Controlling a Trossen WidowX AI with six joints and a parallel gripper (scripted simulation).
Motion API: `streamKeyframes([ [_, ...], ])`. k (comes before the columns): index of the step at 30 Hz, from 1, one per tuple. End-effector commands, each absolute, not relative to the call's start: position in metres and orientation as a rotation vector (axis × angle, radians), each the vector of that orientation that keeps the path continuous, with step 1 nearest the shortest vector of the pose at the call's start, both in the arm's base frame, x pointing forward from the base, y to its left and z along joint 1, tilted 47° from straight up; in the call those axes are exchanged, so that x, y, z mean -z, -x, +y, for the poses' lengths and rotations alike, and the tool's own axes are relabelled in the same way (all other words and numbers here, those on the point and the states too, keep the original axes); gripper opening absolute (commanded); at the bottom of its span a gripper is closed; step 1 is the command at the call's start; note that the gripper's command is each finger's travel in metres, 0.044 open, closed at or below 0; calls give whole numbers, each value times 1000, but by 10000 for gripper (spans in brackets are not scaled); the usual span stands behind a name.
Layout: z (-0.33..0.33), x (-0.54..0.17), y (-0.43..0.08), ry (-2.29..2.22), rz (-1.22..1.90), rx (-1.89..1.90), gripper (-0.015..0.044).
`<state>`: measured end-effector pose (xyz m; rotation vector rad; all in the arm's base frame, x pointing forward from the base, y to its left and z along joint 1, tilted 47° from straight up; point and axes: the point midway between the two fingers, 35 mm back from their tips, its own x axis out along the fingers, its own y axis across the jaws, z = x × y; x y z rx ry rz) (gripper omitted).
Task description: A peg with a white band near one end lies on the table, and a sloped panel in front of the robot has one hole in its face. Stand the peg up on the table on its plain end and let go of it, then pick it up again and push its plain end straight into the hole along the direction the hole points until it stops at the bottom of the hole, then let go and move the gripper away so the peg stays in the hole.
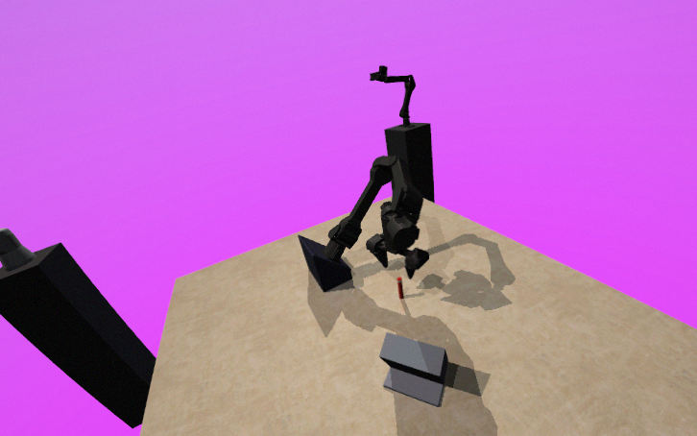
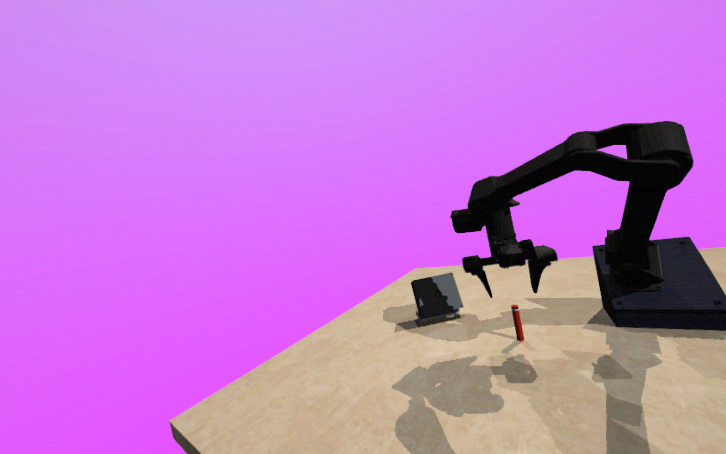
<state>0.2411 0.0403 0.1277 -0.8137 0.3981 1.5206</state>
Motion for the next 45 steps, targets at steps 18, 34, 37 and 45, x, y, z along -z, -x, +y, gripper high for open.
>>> streamKeyframes([
  [18, 43, -126, -242, 1232, -31, -1647, 440],
  [34, 45, -124, -242, 1375, -192, -1674, 440],
  [37, 48, -121, -243, 1376, -191, -1674, 440],
  [45, 57, -112, -244, 1377, -190, -1674, 440],
])
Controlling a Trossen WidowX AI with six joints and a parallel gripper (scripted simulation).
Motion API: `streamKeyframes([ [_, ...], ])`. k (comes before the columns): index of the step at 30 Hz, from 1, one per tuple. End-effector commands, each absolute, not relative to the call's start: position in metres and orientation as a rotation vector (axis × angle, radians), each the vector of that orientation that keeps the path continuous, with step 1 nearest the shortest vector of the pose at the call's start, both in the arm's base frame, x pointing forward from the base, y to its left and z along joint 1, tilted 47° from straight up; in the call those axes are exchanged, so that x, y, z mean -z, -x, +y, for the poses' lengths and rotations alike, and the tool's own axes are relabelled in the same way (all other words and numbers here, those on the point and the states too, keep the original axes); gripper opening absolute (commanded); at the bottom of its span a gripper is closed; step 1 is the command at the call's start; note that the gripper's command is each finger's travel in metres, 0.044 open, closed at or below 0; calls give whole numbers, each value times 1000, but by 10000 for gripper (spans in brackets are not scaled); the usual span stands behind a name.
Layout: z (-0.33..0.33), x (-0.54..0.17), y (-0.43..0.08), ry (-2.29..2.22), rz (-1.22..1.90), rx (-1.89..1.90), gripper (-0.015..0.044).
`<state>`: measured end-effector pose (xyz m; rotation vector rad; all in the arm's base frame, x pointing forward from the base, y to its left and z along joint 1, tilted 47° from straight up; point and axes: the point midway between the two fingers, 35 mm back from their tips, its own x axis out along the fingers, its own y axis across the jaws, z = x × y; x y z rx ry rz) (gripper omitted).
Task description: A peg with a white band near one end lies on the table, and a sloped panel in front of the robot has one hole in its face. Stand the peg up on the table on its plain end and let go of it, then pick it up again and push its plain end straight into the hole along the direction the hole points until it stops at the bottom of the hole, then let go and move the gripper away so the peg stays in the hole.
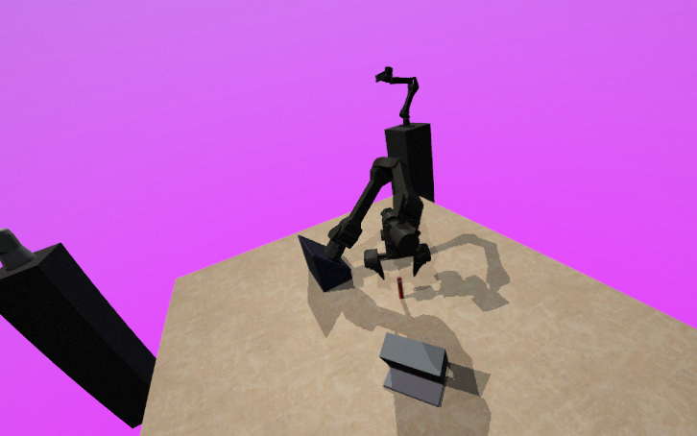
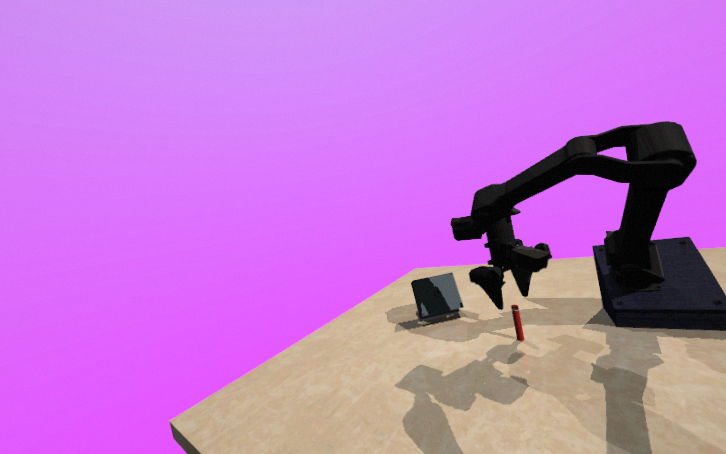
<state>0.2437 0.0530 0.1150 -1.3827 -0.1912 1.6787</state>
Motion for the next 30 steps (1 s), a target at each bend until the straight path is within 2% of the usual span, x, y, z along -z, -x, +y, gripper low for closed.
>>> streamKeyframes([
  [1, 58, -111, -244, 1377, -190, -1674, 440],
  [29, 90, -82, -245, 1374, -196, -1672, 440],
  [30, 87, -84, -245, 1381, -196, -1677, 414],
])
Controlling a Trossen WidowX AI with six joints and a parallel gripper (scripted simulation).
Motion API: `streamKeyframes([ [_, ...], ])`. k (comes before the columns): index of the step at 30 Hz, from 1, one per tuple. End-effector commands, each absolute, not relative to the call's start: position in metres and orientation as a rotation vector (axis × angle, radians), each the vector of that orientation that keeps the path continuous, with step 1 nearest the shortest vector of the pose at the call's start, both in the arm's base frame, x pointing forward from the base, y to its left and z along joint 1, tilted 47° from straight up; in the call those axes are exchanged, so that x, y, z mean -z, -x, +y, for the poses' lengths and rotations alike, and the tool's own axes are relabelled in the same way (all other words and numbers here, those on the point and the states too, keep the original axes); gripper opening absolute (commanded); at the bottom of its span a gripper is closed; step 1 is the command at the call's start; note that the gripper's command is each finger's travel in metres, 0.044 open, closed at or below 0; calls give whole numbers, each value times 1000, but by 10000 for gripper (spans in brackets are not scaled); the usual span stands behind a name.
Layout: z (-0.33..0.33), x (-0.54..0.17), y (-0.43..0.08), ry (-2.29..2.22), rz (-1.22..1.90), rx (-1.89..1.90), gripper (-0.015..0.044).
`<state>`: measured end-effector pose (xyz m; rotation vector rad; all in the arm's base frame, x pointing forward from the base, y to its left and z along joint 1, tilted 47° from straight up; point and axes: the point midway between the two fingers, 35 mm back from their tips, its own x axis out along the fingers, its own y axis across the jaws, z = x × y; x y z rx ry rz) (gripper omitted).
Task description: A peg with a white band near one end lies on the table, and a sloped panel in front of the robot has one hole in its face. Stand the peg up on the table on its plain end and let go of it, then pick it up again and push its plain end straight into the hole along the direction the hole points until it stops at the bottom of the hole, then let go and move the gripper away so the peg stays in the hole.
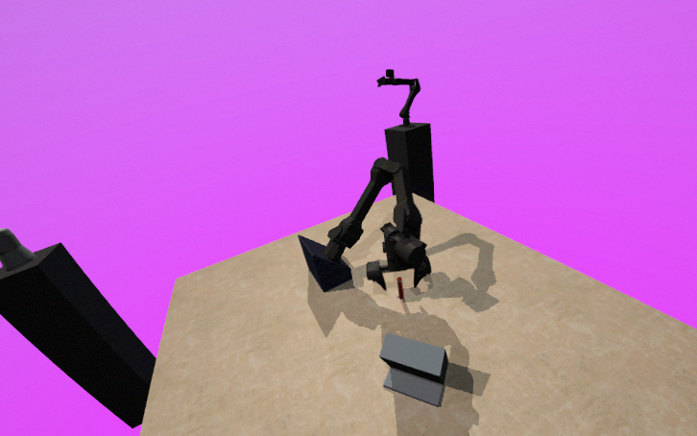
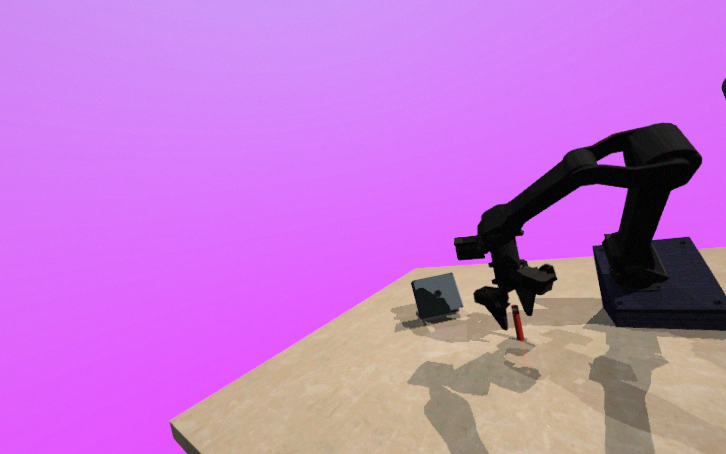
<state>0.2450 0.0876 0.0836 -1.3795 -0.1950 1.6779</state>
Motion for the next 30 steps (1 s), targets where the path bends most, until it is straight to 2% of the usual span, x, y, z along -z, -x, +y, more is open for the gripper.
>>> streamKeyframes([
  [1, 87, -84, -245, 1381, -196, -1677, 387],
  [14, 87, -84, -245, 1381, -196, -1677, 46],
  [21, 87, -84, -245, 1381, -196, -1677, 0],
  [30, 71, -97, -246, 1383, -189, -1678, 0],
])
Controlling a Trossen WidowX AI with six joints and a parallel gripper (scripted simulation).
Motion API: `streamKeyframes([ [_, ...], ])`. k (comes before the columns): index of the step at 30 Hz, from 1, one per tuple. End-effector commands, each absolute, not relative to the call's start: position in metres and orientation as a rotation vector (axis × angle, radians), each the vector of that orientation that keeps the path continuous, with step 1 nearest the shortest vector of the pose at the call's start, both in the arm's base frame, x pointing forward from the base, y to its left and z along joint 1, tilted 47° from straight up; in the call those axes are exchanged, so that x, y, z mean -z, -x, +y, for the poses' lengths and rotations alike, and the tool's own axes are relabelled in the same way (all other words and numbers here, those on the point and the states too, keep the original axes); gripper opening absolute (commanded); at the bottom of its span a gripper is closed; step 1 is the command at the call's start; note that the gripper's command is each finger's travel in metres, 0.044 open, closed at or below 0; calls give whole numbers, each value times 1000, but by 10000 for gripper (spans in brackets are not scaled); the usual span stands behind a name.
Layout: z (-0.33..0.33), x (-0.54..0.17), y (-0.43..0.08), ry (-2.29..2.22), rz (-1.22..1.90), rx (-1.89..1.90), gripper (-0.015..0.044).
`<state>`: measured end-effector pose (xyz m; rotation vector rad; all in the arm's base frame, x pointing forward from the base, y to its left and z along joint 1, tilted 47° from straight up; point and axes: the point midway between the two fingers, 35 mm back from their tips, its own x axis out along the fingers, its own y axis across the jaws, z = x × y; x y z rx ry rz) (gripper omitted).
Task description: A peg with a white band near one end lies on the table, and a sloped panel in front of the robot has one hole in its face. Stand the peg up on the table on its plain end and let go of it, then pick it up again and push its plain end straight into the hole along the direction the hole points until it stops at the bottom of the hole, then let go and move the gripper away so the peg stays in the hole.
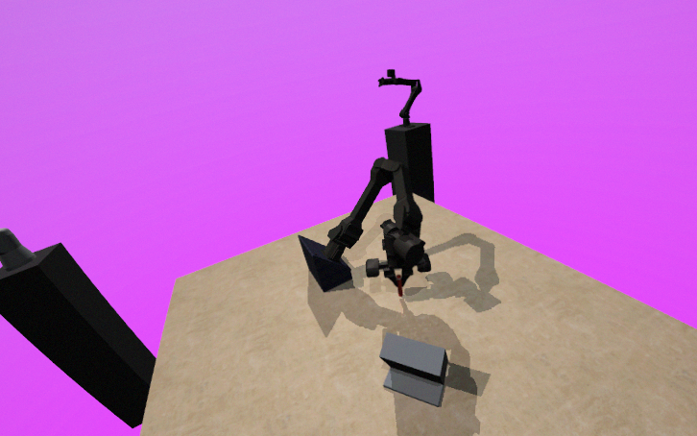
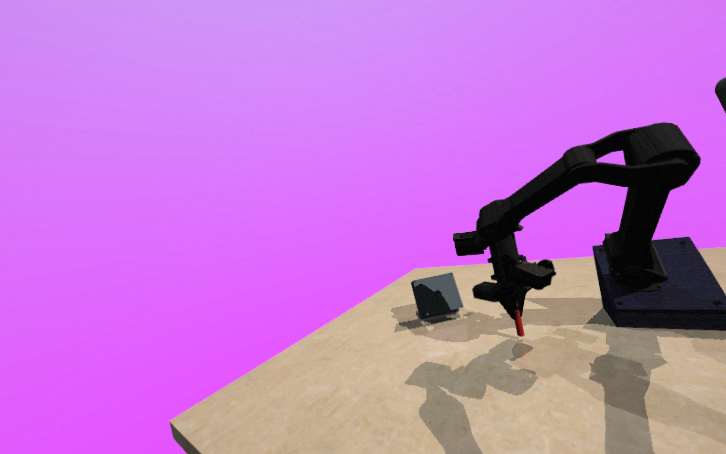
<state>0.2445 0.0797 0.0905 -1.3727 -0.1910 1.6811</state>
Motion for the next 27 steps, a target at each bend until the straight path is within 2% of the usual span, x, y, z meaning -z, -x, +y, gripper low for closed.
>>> streamKeyframes([
  [1, 68, -100, -246, 1383, -188, -1678, 0],
  [16, 29, -137, -244, 1375, -191, -1674, 0],
  [27, 28, -130, -246, 1444, -162, -1727, 0],
])
